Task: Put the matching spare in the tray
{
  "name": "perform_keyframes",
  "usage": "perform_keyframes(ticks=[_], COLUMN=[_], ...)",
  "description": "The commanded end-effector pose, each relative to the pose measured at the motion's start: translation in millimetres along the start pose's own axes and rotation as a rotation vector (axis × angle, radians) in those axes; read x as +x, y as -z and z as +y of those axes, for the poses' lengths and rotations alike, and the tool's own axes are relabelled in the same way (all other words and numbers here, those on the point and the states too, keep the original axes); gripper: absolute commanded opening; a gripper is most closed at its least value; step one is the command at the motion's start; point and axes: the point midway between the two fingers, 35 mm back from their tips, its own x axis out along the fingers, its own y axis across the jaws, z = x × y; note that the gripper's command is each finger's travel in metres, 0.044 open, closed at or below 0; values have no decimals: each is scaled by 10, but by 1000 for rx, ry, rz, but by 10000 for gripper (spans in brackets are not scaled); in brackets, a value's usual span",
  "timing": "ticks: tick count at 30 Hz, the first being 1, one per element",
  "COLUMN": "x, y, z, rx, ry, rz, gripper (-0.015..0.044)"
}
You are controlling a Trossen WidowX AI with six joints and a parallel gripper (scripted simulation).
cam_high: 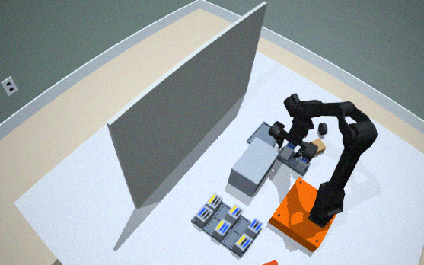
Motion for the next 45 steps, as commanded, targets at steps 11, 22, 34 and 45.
perform_keyframes(ticks=[11, 22, 34, 45], x=[0, 0, -244, -791], y=[0, 0, -17, 1], z=[0, 0, 21, -1], rx=[0, 0, 1, 4], ry=[0, 0, 1, 3], rz=[0, 0, 0, 1], gripper=[155, 0, 0, 0])
